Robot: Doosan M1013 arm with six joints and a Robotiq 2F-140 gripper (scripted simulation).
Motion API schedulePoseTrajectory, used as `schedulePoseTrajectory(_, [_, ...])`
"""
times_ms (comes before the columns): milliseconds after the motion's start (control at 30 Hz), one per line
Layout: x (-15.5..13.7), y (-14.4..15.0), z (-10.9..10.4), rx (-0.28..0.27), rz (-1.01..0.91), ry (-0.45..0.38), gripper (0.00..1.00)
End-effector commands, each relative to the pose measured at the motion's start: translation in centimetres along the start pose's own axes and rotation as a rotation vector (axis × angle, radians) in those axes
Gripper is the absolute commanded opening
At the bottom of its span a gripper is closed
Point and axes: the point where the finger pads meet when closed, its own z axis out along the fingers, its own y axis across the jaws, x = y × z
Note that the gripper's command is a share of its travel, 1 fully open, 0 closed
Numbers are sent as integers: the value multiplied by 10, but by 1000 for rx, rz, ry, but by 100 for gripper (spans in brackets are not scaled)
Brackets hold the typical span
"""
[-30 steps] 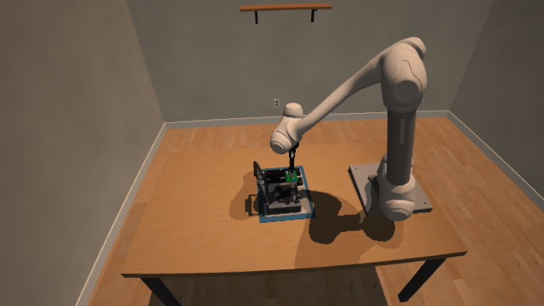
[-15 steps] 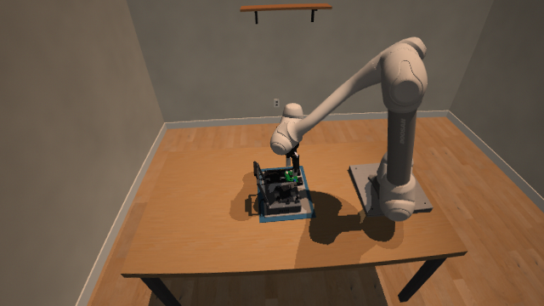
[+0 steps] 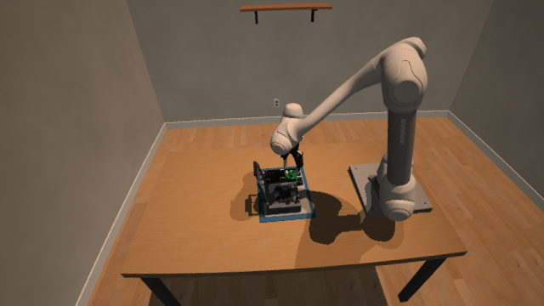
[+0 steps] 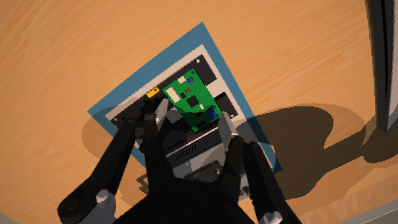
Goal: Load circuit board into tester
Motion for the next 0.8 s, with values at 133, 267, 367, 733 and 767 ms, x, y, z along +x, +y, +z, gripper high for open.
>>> schedulePoseTrajectory(133, [0,0,0,-4,-299,-12,58])
schedulePoseTrajectory(267, [0,0,0,-3,-431,-13,58])
schedulePoseTrajectory(367, [0,0,0,-3,-464,-13,58])
schedulePoseTrajectory(733, [0,0,0,-1,-767,-13,58])
schedulePoseTrajectory(767, [0,0,0,-1,-780,-13,58])
